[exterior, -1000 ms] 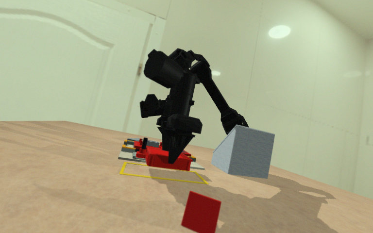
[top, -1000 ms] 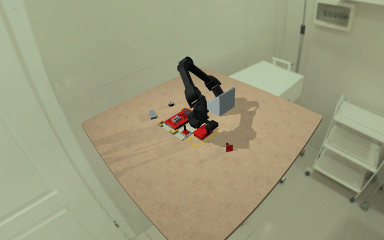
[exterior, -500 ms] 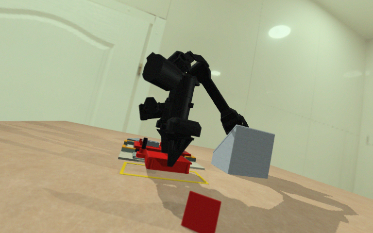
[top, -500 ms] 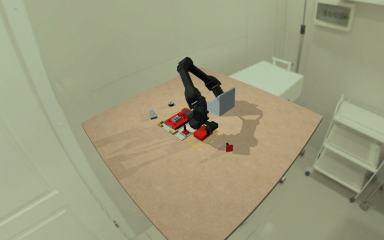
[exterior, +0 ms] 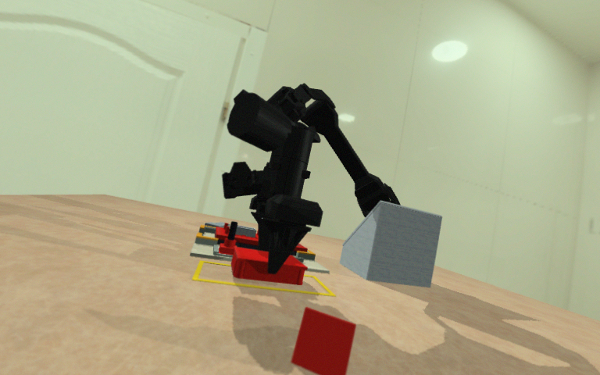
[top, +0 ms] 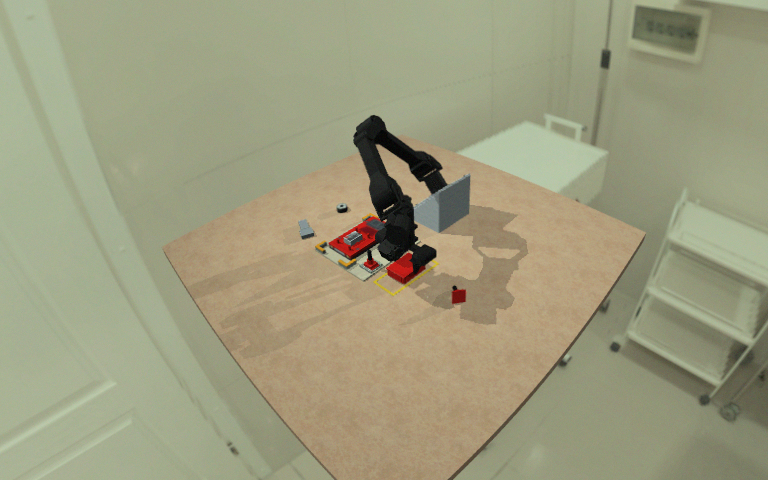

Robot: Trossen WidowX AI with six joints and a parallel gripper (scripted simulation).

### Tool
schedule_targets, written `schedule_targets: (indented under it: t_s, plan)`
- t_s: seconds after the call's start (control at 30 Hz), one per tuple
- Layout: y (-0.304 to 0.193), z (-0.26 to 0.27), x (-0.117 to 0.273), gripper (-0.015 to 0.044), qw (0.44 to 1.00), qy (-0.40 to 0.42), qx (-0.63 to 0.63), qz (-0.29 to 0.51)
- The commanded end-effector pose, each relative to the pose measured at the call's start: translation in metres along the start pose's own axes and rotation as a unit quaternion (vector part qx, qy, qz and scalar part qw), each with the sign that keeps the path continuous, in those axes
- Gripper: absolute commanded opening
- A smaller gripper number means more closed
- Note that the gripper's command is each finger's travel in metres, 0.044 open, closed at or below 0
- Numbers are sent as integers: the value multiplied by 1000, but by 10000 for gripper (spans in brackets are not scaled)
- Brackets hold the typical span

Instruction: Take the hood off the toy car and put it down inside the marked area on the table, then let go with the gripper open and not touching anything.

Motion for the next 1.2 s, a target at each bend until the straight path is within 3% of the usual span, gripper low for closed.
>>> schedule_targets:
  t_s: [0.0, 0.3, 0.87, 1.17]
  plan:
    - [-1, 0, -4, 0, 1000, -4, 3, 0]
    - [-1, 0, -7, 0, 1000, -4, 3, 0]
    - [0, 0, -3, 440, 1000, 0, 0, 0]
    - [0, 2, 66, 440, 1000, -5, 1, 3]
Point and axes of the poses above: the point midway between the two fingers, 35 mm back from their tips, its own x axis back along the fingers, its own z axis across the jaws, y = z × x, the point moved 4 cm from there along x, back along the fingers, and after that the axes turned 1 degree about -x, right-handed, at the moved point
